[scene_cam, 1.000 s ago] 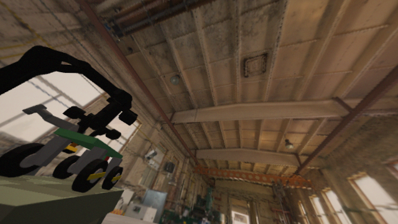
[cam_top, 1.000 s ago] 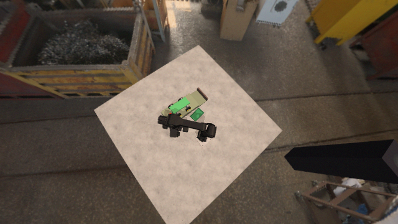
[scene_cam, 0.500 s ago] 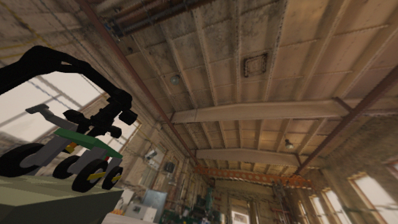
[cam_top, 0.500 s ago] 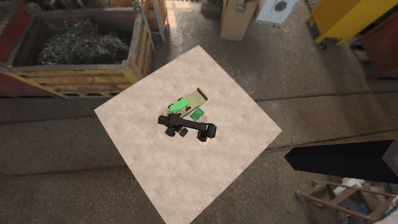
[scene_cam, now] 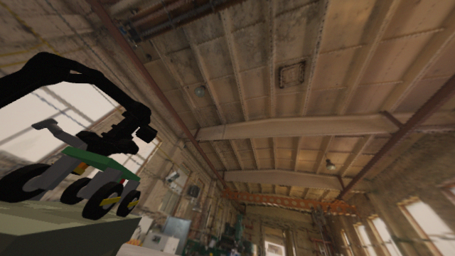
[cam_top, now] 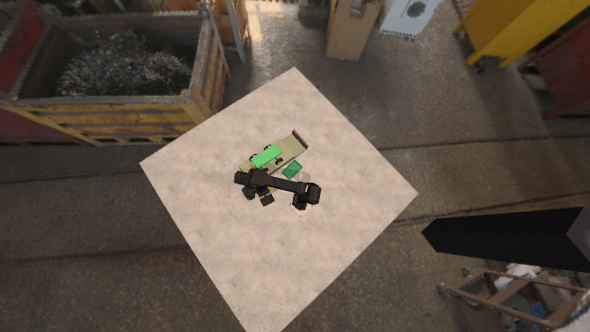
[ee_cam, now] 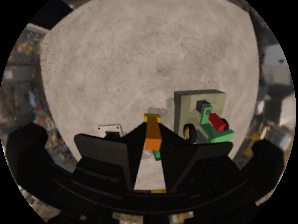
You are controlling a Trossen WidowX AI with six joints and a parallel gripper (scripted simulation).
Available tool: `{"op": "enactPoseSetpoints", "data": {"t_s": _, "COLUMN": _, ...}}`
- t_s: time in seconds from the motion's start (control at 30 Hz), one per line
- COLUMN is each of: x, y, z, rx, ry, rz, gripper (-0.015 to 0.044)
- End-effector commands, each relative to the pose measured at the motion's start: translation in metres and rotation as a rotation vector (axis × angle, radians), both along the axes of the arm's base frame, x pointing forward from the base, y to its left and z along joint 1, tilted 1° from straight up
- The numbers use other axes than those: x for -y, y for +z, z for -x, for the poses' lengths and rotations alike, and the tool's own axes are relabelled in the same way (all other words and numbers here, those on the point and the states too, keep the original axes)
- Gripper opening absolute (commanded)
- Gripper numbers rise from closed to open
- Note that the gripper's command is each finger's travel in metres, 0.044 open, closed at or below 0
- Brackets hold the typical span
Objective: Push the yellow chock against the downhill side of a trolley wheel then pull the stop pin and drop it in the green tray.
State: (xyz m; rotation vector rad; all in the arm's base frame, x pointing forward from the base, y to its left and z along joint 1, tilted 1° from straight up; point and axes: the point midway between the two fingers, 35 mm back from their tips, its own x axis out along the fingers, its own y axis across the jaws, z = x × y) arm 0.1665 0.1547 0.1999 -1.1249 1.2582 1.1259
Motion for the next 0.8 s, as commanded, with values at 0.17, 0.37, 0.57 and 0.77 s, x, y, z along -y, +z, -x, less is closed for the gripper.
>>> {"op": "enactPoseSetpoints", "data": {"t_s": 0.17, "x": 0.0001, "y": 0.0001, "z": 0.0000, "rx": 0.001, "ry": -0.303, "rz": 0.000, "gripper": 0.0000}}
{"op": "enactPoseSetpoints", "data": {"t_s": 0.37, "x": 0.0001, "y": 0.0001, "z": 0.0001, "rx": 0.001, "ry": -0.505, "rz": -0.001, "gripper": 0.0000}}
{"op": "enactPoseSetpoints", "data": {"t_s": 0.57, "x": 0.0001, "y": 0.0001, "z": 0.0001, "rx": 0.001, "ry": -0.705, "rz": -0.001, "gripper": 0.0000}}
{"op": "enactPoseSetpoints", "data": {"t_s": 0.77, "x": 0.0001, "y": 0.0001, "z": 0.0001, "rx": 0.002, "ry": -0.906, "rz": -0.001, "gripper": 0.0000}}
